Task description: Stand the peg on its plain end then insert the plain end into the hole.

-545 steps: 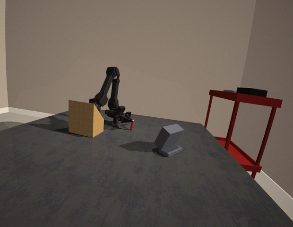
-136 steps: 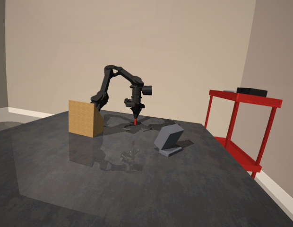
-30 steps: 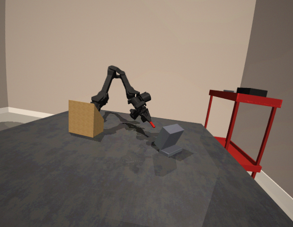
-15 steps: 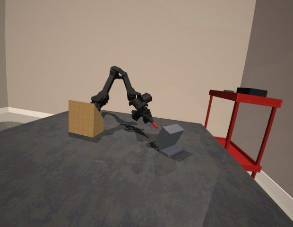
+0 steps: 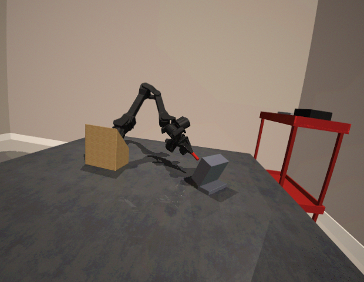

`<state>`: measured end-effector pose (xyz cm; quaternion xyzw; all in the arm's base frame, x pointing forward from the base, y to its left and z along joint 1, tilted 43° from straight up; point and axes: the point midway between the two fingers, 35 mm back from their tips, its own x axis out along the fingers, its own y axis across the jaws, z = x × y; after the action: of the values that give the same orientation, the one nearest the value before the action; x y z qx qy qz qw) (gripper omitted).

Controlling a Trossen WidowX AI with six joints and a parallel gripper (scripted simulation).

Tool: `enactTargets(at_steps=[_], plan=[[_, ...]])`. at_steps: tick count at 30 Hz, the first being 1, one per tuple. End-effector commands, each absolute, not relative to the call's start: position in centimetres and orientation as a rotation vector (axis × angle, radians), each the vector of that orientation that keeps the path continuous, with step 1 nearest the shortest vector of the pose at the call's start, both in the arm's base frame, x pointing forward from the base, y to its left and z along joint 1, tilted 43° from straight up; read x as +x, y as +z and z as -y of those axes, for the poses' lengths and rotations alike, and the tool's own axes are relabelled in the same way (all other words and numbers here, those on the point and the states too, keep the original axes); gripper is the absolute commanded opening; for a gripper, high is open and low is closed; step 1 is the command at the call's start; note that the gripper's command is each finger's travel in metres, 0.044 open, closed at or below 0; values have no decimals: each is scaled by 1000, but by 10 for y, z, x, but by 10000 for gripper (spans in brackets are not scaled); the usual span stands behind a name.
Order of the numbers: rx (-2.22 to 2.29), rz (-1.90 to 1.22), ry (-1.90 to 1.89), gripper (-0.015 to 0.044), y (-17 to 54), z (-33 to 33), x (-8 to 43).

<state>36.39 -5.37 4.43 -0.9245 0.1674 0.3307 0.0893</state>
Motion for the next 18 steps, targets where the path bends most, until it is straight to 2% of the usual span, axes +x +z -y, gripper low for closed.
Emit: enactTargets(at_steps=[1, 18], plan=[[-2760, -511, 974, 0, 43, 56, 367], [-2778, -547, 930, 0, 36, 61, 375]])
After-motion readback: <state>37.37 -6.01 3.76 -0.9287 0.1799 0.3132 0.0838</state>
